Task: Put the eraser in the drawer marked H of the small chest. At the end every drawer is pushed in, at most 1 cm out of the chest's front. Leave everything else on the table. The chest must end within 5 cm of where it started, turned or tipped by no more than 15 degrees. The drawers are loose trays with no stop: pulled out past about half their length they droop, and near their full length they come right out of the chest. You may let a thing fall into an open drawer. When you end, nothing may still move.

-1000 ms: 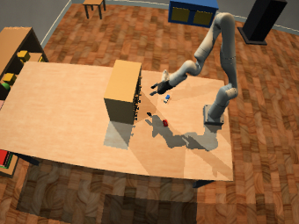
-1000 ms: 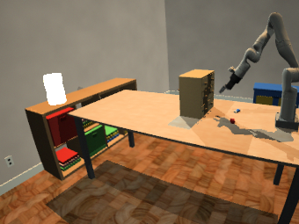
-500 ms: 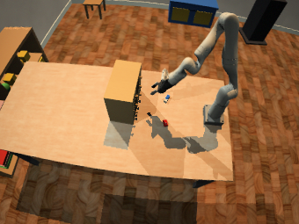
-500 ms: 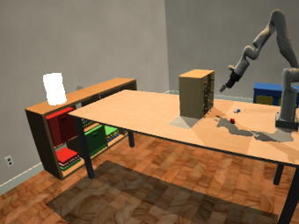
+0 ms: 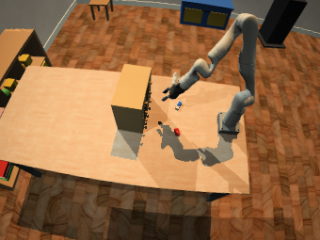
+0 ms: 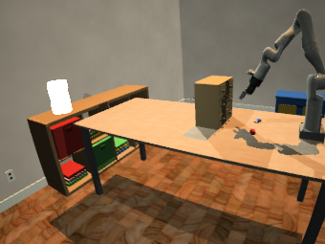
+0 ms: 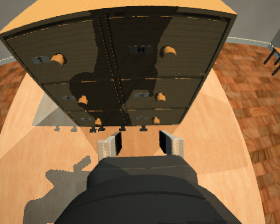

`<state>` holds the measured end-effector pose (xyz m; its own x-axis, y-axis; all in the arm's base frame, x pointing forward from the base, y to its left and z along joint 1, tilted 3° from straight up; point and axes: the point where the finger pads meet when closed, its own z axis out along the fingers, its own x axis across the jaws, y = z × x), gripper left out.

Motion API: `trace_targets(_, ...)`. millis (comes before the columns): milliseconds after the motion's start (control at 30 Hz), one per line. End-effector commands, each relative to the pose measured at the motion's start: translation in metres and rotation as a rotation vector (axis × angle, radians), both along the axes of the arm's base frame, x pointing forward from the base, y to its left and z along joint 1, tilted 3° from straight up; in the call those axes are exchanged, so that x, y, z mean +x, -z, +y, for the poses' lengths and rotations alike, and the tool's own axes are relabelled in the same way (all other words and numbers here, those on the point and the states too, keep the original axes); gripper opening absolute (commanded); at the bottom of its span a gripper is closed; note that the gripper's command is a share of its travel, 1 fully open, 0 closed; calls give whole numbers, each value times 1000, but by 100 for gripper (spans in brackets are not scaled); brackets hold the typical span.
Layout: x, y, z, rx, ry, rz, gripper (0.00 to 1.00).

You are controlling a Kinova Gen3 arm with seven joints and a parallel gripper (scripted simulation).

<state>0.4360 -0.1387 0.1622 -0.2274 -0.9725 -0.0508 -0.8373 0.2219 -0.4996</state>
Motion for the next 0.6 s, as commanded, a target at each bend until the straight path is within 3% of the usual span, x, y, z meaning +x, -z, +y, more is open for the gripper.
trace_targets(0, 1, -4, -2, 1, 4, 3, 100)
trace_targets(567, -6, -14, -1, 20, 2, 93, 100)
